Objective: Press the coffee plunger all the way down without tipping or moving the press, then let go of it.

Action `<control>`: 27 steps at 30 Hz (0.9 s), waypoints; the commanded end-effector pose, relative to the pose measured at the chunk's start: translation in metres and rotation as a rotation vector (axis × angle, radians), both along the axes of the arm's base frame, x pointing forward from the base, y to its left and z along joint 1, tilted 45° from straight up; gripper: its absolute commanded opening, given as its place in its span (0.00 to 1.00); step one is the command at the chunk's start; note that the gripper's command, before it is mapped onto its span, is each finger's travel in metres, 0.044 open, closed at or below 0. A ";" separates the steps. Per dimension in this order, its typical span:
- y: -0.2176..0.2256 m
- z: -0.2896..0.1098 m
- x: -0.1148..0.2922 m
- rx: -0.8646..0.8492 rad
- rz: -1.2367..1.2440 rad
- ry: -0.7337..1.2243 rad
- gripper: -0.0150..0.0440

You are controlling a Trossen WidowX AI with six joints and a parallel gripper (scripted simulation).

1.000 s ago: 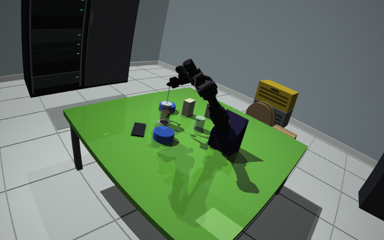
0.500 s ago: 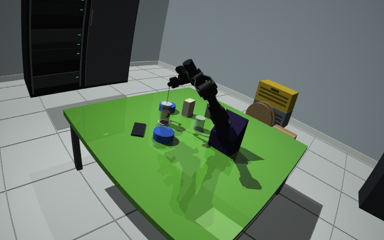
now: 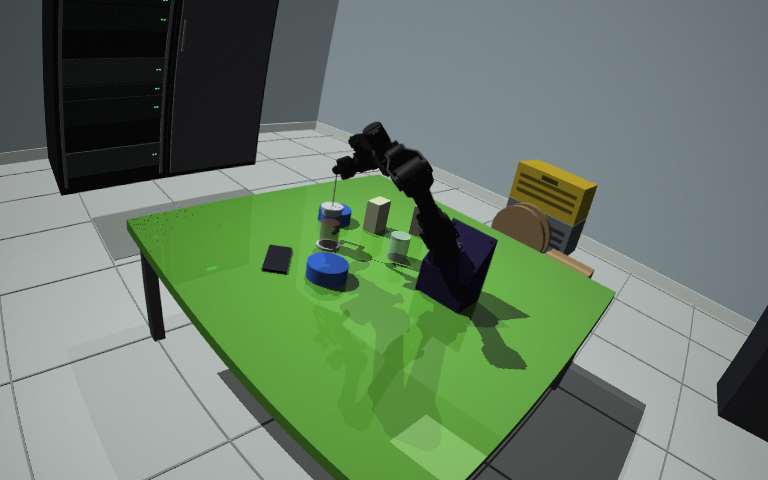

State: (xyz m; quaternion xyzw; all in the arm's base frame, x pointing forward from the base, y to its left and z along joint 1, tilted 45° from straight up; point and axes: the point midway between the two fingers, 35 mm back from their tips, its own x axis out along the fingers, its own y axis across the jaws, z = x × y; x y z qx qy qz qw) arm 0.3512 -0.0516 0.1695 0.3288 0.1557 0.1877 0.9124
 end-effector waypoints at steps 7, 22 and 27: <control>0.017 -0.023 0.003 0.007 0.012 0.028 0.46; 0.034 -0.040 0.008 0.007 0.012 0.028 0.46; 0.040 -0.046 0.009 0.008 0.012 0.027 0.46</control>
